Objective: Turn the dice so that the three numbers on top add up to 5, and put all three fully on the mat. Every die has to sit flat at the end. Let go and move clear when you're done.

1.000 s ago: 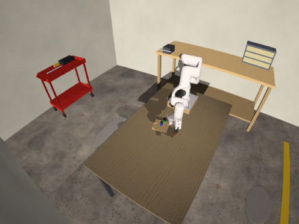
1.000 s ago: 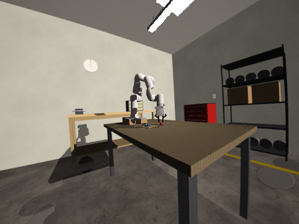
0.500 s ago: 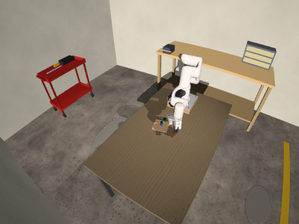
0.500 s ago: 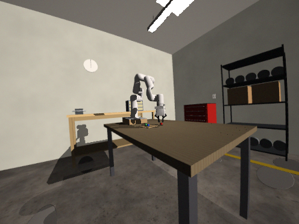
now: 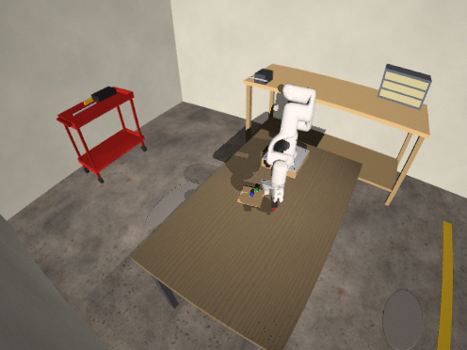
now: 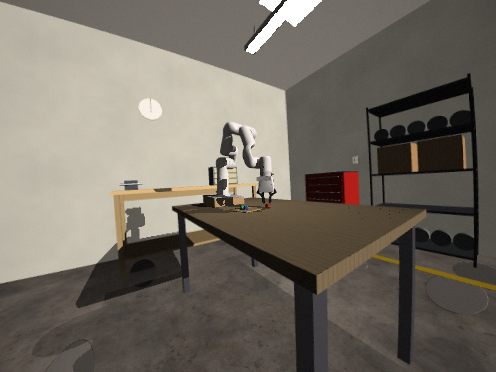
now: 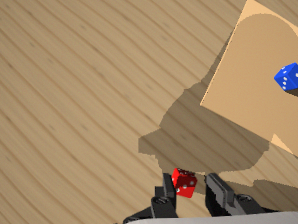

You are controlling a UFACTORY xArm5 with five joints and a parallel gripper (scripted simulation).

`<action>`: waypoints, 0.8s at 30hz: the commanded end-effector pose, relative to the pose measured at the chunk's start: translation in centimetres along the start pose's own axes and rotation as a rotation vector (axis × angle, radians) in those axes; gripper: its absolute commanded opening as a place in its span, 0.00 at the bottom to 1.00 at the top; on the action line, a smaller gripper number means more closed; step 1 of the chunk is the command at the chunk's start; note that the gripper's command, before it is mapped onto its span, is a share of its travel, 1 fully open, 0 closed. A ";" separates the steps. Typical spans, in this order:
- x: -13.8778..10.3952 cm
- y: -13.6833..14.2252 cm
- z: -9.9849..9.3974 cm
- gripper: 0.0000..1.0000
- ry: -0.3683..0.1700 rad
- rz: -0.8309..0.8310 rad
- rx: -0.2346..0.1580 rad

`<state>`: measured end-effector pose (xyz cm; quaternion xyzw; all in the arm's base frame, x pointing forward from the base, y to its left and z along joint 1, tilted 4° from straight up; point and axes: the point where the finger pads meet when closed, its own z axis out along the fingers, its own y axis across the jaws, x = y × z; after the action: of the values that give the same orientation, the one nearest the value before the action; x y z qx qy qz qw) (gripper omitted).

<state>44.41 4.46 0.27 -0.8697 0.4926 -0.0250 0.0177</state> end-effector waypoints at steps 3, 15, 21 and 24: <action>0.1 -0.1 0.1 0.36 0.001 0.000 0.003; 0.0 -0.1 1.4 0.36 0.001 0.000 0.003; 0.0 -0.1 2.1 0.36 0.001 0.000 0.003; 0.0 -0.2 2.2 0.36 0.001 0.000 0.003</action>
<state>44.52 4.51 -1.87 -0.8697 0.4926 -0.0248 0.0176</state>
